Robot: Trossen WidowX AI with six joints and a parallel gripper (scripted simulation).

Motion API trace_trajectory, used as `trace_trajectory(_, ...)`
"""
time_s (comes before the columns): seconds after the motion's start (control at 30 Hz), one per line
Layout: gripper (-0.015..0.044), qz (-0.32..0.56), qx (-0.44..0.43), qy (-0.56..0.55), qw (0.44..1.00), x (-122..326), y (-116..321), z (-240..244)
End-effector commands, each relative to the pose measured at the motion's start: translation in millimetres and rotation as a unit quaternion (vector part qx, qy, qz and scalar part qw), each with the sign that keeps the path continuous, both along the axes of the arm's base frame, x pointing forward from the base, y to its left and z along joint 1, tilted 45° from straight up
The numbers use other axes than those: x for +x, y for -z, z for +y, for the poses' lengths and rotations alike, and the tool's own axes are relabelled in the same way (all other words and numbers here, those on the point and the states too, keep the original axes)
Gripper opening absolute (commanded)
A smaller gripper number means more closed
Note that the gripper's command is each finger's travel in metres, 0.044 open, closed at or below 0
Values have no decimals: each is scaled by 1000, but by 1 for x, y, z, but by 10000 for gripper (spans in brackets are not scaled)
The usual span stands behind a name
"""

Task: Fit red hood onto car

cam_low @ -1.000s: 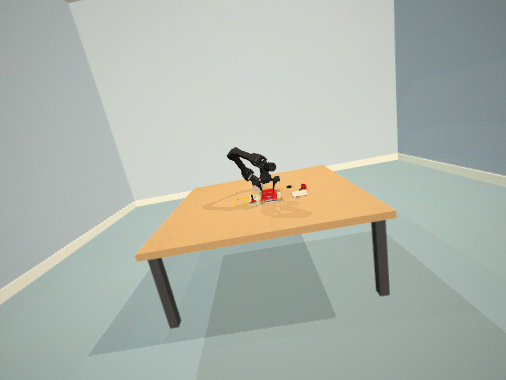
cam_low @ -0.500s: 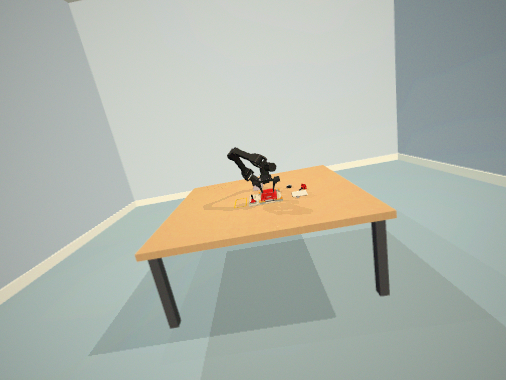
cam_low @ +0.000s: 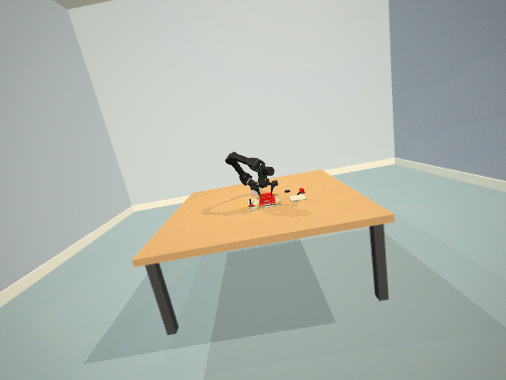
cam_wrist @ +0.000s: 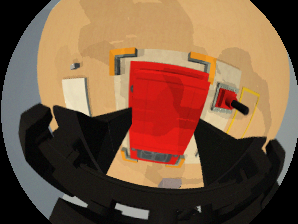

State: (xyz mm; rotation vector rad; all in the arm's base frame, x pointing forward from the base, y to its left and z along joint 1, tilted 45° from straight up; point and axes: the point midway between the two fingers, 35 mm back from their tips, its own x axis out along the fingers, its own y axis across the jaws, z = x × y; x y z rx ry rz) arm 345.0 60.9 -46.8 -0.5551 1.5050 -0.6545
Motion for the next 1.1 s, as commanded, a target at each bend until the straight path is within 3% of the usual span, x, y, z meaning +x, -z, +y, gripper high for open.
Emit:
trace_trajectory(0.0, 0, -3, 2, 0, 1000, 1, 0, 1)
trace_trajectory(1.07, 0, -3, 1, 0, 1000, 0, 8, -7)
